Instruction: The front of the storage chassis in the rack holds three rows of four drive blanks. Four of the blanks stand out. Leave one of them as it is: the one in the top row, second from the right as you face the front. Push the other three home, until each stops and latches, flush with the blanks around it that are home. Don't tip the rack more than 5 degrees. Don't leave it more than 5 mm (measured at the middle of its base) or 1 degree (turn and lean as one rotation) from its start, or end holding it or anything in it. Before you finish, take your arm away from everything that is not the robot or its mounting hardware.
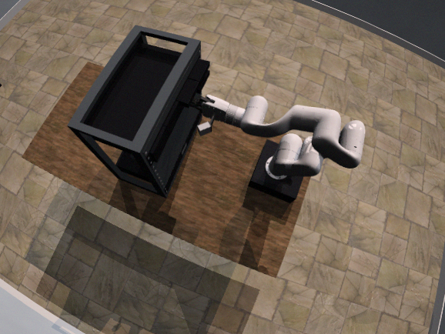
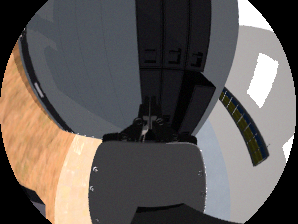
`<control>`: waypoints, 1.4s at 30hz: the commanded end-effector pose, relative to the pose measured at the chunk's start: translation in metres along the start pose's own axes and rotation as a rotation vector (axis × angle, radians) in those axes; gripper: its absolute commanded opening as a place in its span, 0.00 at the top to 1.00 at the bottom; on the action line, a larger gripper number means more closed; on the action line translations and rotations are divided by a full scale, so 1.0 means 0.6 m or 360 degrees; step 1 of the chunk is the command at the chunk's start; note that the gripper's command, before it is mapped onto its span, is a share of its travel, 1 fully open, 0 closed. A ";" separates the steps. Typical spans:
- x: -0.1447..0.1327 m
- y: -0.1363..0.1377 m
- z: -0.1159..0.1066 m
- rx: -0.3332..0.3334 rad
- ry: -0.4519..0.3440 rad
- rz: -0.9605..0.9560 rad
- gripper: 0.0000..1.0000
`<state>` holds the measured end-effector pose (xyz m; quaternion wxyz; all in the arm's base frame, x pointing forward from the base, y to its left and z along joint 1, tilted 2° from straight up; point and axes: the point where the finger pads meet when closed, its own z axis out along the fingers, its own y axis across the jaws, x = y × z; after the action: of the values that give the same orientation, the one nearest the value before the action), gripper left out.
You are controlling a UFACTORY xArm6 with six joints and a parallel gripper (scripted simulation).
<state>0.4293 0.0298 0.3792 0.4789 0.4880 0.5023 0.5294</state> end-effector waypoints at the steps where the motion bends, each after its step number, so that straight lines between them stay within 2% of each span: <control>1: 0.000 0.005 0.002 -0.0009 0.0000 0.0000 1.00; 34: 0.000 0.003 -0.001 -0.0009 0.0000 0.0000 1.00; 42: 0.000 0.002 -0.064 -0.0009 0.0000 0.0000 1.00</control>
<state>0.4133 0.0287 0.3791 0.4799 0.4870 0.5012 0.5304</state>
